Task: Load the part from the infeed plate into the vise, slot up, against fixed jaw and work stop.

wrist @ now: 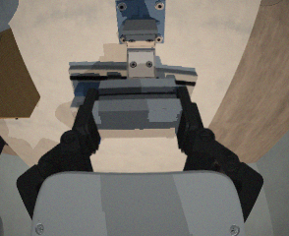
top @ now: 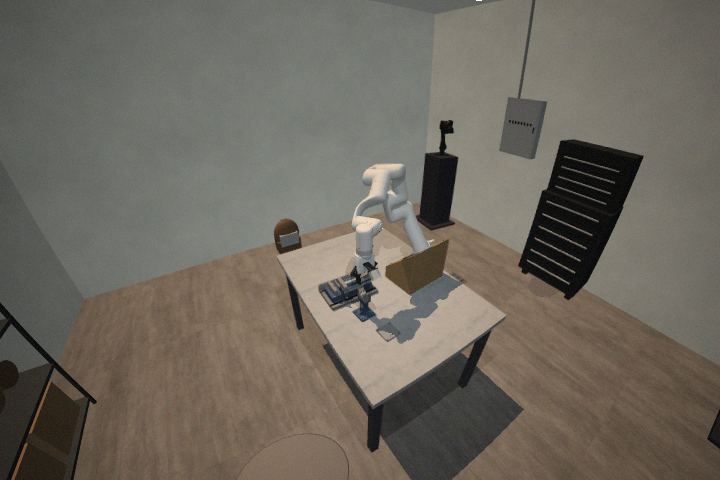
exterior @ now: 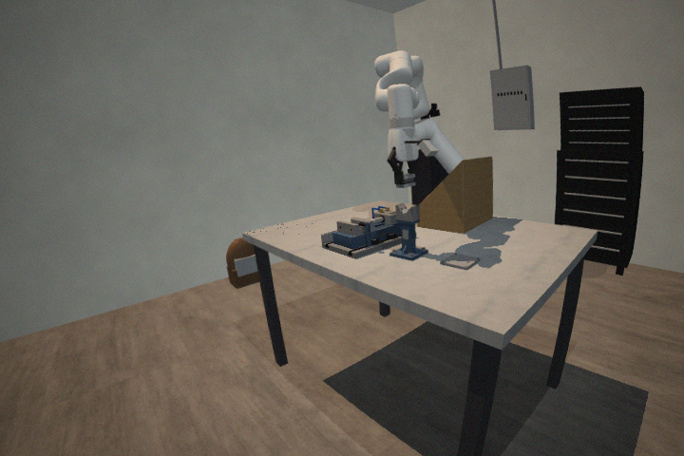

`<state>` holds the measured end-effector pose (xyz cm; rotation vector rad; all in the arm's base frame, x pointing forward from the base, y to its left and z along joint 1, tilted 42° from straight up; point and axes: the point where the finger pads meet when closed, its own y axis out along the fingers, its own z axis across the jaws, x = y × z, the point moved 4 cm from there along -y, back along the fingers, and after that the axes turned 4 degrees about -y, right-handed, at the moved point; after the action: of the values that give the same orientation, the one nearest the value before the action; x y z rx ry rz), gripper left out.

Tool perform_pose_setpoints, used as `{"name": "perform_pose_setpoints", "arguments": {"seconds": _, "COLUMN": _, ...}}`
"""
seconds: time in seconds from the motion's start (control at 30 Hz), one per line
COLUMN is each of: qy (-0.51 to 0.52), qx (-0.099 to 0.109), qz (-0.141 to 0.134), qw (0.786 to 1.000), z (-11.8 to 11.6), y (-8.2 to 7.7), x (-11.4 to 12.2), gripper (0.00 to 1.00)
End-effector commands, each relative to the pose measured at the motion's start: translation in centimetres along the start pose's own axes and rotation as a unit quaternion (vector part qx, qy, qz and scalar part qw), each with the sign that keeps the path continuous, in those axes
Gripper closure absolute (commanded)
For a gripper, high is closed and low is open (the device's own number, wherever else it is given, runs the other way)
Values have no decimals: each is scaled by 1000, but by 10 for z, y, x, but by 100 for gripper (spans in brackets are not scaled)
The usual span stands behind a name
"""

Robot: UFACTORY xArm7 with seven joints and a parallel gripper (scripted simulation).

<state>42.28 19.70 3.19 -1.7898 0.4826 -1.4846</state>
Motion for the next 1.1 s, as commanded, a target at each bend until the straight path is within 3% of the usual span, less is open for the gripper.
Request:
{"name": "perform_pose_setpoints", "arguments": {"seconds": 0.0, "qy": 0, "qx": 2, "qz": 1, "qw": 1000, "z": 1, "y": -2, "x": -1, "gripper": 100}}
{"name": "perform_pose_setpoints", "arguments": {"seconds": 1.07, "qy": -1, "qx": 3, "qz": 14, "qw": 1000, "z": 2, "y": -1, "x": 1, "gripper": 100}}
